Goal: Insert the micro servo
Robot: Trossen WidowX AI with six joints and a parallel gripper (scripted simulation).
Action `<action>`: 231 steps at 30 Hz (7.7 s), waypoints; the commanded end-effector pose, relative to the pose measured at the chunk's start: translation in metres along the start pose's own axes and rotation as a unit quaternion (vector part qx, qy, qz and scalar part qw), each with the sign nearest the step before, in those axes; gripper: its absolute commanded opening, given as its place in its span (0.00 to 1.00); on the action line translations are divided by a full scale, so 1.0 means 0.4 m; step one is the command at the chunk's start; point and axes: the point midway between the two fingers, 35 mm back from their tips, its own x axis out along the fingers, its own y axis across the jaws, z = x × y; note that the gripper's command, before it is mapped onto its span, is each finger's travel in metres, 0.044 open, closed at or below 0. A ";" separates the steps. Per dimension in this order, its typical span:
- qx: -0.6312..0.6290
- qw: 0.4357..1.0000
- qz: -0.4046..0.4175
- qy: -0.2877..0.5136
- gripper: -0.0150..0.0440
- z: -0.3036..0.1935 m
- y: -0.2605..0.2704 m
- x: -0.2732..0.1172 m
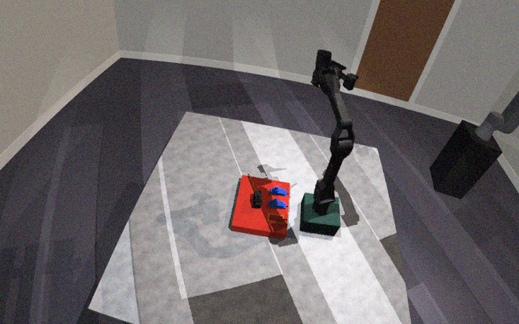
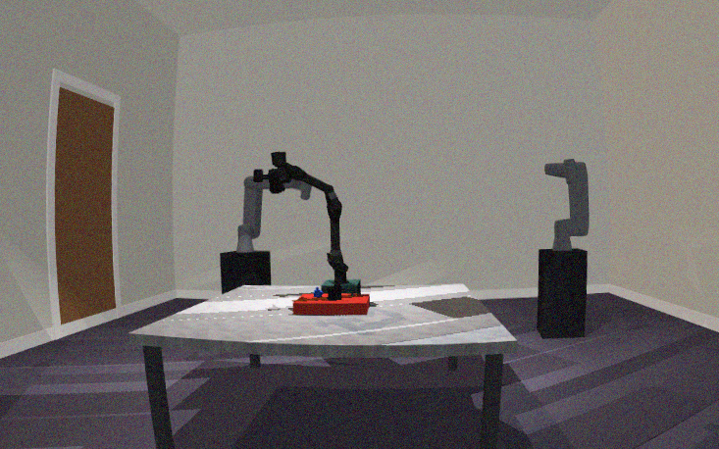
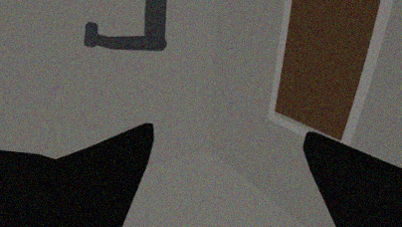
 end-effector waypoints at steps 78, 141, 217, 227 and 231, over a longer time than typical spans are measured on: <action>-0.391 0.575 -0.396 -0.600 1.00 1.046 0.294 -1.079; -0.391 0.575 -0.395 -0.600 0.25 1.082 0.308 -1.081; 0.196 0.666 0.217 -0.686 0.25 1.075 0.464 -1.186; 0.195 0.667 0.217 -0.686 0.25 1.077 0.503 -1.129; 0.195 0.667 0.218 -0.685 0.25 1.078 0.528 -1.092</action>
